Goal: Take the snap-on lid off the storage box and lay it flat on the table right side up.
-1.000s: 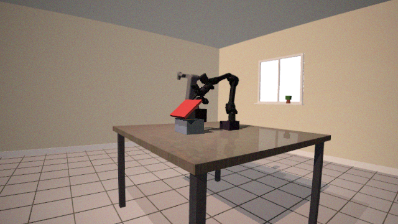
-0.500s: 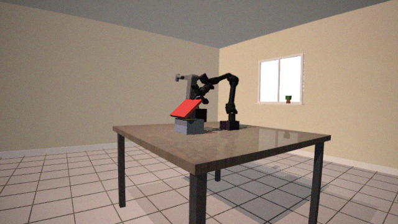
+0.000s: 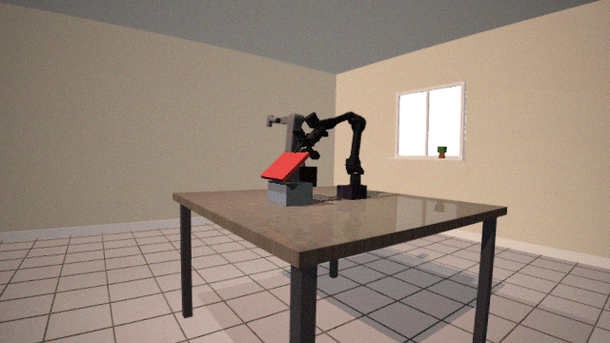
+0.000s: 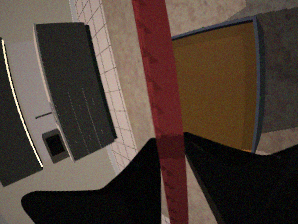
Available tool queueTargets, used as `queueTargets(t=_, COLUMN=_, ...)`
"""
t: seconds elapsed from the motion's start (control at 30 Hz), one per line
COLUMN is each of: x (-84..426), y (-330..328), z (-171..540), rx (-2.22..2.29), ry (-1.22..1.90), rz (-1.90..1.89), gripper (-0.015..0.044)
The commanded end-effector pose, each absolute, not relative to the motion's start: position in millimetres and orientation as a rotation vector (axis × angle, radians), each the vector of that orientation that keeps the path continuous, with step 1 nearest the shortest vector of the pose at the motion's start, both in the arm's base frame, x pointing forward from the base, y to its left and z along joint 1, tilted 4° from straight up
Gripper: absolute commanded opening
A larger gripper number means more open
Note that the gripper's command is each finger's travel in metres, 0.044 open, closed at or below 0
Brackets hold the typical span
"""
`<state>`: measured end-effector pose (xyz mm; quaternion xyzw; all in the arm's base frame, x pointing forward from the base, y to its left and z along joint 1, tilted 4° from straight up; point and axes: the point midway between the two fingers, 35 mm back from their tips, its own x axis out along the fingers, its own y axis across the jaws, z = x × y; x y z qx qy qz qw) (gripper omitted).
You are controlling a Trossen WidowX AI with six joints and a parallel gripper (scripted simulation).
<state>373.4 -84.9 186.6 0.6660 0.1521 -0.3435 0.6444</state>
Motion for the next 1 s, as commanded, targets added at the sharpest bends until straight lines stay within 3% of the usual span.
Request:
queueTargets(t=0.0, x=375.0, y=-85.6, z=193.1, rx=1.521, ry=0.328, rz=-0.771, gripper=0.0)
queueTargets(t=0.97, x=363.3, y=-107.8, z=186.6, rx=1.519, ry=0.328, rz=-0.772, gripper=0.0)
